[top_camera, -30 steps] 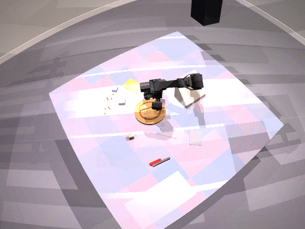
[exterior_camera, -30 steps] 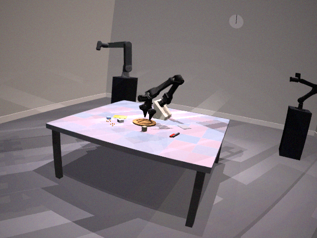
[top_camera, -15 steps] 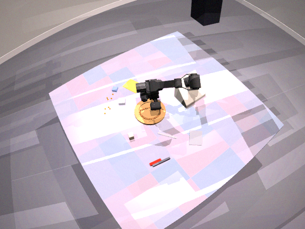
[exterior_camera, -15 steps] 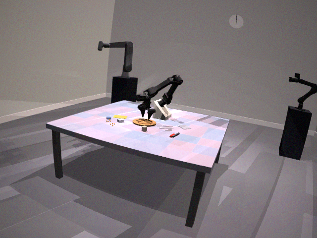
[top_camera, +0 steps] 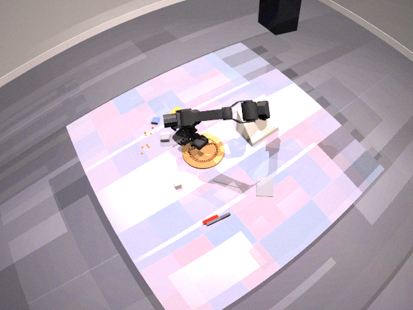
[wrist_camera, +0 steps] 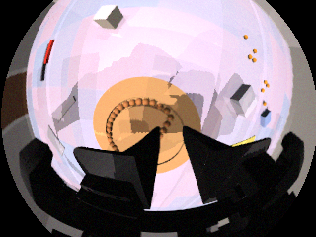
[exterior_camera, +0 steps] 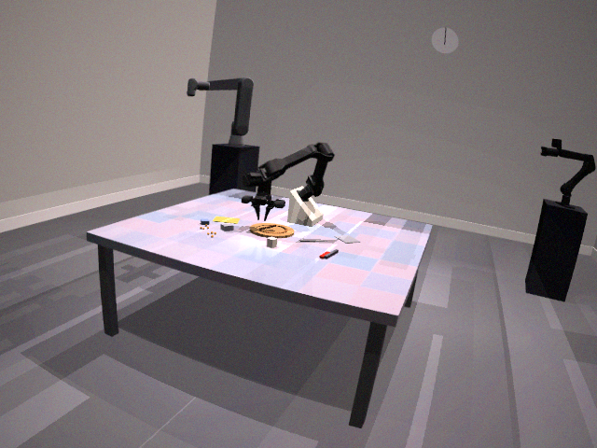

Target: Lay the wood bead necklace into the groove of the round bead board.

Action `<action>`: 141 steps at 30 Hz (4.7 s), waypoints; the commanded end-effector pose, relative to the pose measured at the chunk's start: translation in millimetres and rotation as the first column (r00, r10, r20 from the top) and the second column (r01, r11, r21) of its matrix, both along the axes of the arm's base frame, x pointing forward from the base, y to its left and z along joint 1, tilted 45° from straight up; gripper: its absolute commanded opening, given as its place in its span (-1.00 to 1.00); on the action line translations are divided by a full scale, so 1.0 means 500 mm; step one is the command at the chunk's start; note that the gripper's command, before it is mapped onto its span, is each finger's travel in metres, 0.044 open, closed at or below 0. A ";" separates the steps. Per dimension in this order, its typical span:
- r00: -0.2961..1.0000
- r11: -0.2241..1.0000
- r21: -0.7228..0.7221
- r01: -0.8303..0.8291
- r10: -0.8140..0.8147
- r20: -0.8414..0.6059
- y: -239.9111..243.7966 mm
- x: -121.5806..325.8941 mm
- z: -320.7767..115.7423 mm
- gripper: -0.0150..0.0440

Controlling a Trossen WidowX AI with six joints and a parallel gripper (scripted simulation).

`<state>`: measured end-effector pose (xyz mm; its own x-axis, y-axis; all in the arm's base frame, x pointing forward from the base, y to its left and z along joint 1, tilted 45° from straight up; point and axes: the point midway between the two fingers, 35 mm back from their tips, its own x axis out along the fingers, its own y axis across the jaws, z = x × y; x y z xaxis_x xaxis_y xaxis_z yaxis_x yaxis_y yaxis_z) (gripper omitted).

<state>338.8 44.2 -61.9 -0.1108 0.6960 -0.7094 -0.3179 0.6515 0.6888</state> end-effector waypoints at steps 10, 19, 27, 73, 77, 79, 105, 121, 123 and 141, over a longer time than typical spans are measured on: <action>0.999 1.000 -0.003 -0.023 0.023 0.029 0.010 0.009 -0.017 -0.08; 0.999 1.000 -0.001 -0.024 0.024 0.024 0.026 0.004 -0.033 -0.08; 0.999 1.000 0.001 -0.026 0.026 0.019 0.044 -0.001 -0.051 -0.08; 0.999 1.000 -0.002 -0.028 0.029 0.025 0.051 -0.001 -0.058 -0.49; 0.999 1.000 -0.002 -0.028 0.029 0.025 0.051 -0.001 -0.058 -0.49; 0.999 1.000 -0.002 -0.028 0.029 0.025 0.051 -0.001 -0.058 -0.49; 1.000 1.000 0.003 -0.027 0.026 0.016 0.044 0.004 -0.061 -0.49; 0.999 1.000 0.000 -0.027 0.027 0.024 0.046 0.007 -0.062 0.31; 0.999 1.000 0.000 -0.027 0.027 0.024 0.046 0.007 -0.062 0.49; 1.000 1.000 0.002 -0.027 0.026 0.016 0.038 0.005 -0.054 1.00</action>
<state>340.5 63.8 -89.7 -0.1188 0.6958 -0.7083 -0.3415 0.6412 0.6872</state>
